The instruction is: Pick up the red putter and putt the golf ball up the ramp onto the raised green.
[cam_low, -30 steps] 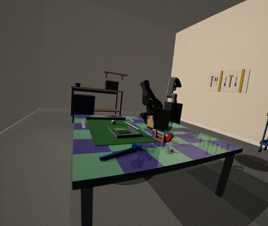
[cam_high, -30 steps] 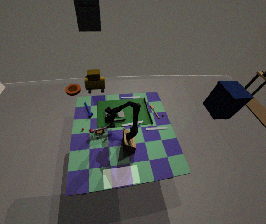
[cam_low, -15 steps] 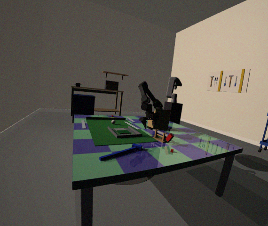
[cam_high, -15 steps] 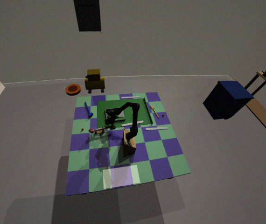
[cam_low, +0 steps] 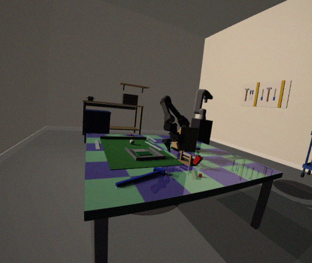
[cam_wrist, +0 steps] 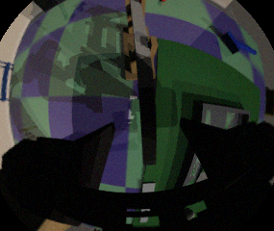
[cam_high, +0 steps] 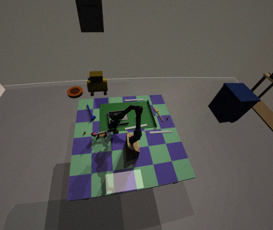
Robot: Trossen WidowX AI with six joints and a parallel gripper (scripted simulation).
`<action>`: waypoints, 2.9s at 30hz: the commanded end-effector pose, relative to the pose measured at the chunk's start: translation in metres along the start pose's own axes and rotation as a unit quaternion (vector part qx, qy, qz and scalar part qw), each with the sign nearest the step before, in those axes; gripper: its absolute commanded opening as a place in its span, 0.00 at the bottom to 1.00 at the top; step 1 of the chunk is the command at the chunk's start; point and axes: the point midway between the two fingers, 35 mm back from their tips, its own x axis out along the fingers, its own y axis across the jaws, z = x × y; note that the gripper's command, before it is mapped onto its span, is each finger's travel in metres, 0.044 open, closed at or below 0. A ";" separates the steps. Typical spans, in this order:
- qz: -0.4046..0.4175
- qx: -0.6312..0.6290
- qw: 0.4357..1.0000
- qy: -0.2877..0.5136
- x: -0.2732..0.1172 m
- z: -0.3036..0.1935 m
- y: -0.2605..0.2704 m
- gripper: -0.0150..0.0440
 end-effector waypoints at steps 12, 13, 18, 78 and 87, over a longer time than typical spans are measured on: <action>0.002 0.000 1.000 0.001 0.009 -0.003 0.001 0.78; 0.002 0.000 1.000 0.001 0.009 -0.003 0.001 0.73; 0.002 0.000 1.000 0.001 0.009 -0.003 0.001 0.51; -0.057 0.374 0.926 0.004 -0.154 -0.163 -0.055 0.25; -0.073 0.502 0.861 0.025 -0.174 -0.236 -0.040 0.25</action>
